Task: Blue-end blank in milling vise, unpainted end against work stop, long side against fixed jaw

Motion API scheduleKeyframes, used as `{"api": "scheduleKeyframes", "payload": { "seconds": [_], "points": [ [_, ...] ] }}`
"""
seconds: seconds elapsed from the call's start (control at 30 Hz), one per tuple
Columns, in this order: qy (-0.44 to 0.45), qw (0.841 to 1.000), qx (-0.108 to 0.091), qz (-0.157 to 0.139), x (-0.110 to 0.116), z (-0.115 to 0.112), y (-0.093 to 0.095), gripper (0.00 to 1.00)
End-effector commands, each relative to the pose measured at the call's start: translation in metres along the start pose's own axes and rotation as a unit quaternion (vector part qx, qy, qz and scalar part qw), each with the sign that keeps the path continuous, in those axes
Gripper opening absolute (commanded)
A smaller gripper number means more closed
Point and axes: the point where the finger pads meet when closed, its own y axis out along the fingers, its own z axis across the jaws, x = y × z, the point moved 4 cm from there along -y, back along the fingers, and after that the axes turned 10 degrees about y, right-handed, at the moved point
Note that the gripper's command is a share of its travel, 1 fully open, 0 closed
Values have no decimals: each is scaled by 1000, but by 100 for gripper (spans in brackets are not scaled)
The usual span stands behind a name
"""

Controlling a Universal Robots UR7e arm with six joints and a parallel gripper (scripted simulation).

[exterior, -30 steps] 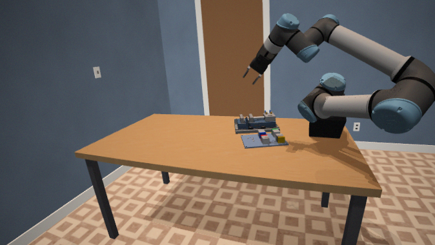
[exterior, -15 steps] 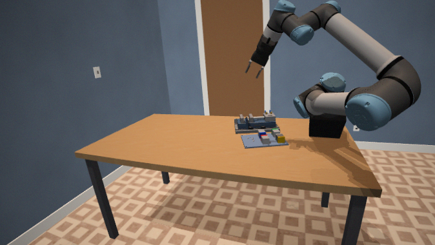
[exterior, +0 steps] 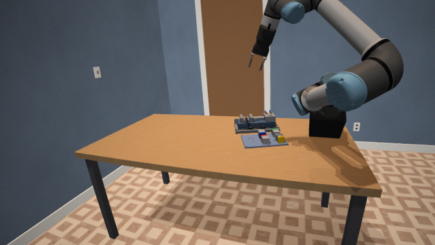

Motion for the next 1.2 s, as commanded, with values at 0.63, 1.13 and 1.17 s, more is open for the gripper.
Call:
{"api": "scheduleKeyframes", "payload": {
  "seconds": [0.63, 1.13, 1.17],
  "points": [
    [-84, 983, -128, 99, 35, 10, -50, 100],
    [-108, 972, -163, 127, 49, 13, -71, 100],
    [-111, 971, -168, 130, 54, 13, -80, 100]
  ]
}}
